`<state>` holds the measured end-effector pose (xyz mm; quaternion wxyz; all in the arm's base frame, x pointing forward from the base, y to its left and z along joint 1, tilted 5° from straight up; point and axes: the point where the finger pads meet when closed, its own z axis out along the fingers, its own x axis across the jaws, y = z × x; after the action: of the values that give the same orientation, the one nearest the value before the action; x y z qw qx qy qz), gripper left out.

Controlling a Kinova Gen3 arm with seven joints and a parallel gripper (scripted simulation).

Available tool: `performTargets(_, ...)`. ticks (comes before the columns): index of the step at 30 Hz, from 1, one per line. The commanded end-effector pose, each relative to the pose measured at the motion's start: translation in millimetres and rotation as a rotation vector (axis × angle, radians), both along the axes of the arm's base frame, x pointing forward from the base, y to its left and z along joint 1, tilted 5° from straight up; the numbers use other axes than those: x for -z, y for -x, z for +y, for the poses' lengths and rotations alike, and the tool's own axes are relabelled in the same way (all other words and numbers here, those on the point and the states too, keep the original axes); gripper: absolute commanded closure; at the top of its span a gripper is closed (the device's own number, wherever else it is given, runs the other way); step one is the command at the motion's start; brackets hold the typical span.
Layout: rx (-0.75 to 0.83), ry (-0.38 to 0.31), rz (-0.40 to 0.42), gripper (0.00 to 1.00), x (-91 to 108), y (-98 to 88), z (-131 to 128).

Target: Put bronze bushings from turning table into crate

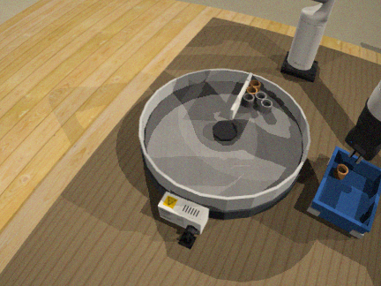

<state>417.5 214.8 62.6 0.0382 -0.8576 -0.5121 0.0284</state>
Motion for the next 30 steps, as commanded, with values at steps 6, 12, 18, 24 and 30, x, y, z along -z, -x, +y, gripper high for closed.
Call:
performTargets(6,0.005,-0.005,-0.021,0.58,-9.6,-6.4,-0.4)
performTargets(12,0.005,-0.005,-0.020,0.58,-42.1,-8.5,-1.7)
performTargets(18,0.005,-0.005,-0.020,0.58,-64.0,-10.0,-2.6)
performTargets(24,0.005,-0.005,-0.020,0.58,-64.0,-10.0,-2.6)
performTargets(30,0.005,-0.005,-0.019,0.58,-63.7,-9.9,-2.6)
